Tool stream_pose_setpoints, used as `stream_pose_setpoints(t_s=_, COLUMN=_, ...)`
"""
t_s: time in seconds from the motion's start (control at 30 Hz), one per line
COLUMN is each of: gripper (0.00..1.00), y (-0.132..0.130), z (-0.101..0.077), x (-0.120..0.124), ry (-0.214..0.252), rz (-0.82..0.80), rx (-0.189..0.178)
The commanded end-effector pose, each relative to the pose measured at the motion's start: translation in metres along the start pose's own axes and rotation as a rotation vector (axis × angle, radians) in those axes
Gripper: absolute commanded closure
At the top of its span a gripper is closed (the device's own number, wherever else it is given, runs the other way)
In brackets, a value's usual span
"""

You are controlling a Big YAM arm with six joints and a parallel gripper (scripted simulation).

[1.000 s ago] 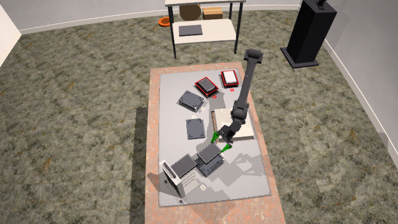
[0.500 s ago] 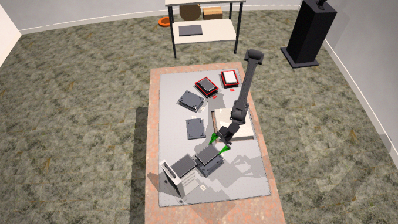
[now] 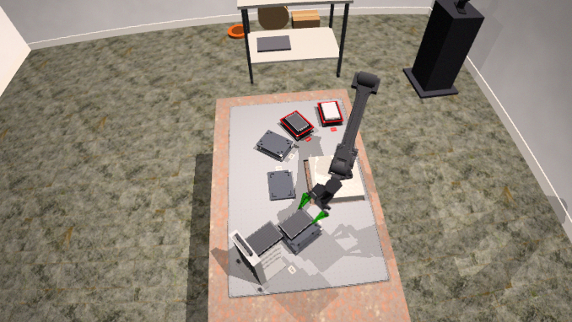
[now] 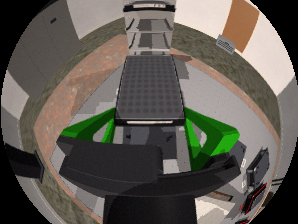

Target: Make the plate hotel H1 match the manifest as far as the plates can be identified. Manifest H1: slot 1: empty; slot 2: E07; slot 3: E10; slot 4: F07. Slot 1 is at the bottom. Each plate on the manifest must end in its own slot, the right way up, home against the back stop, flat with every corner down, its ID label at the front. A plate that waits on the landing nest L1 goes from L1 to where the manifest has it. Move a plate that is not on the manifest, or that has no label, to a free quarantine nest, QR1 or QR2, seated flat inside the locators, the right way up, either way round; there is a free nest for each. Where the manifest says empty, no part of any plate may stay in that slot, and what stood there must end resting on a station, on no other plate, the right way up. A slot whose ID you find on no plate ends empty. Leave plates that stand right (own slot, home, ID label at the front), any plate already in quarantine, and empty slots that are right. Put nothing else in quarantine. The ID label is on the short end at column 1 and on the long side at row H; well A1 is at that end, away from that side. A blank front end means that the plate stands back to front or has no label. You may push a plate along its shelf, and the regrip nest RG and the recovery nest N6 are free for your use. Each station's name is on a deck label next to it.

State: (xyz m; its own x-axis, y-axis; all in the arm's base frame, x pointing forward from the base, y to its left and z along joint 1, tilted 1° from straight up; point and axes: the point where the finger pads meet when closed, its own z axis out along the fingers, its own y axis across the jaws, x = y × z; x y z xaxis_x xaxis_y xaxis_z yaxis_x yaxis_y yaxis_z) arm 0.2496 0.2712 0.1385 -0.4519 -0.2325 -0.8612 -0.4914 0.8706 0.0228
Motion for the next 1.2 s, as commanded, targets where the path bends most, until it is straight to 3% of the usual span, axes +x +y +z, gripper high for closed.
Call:
stream_pose_setpoints(t_s=0.0, gripper=0.14, y=0.009, z=0.005, x=-0.05, ry=-0.084, rz=0.031, rx=-0.013)
stream_pose_setpoints(t_s=1.17, gripper=0.14, y=0.008, z=0.034, x=-0.064, ry=-0.085, rz=0.027, rx=-0.01)
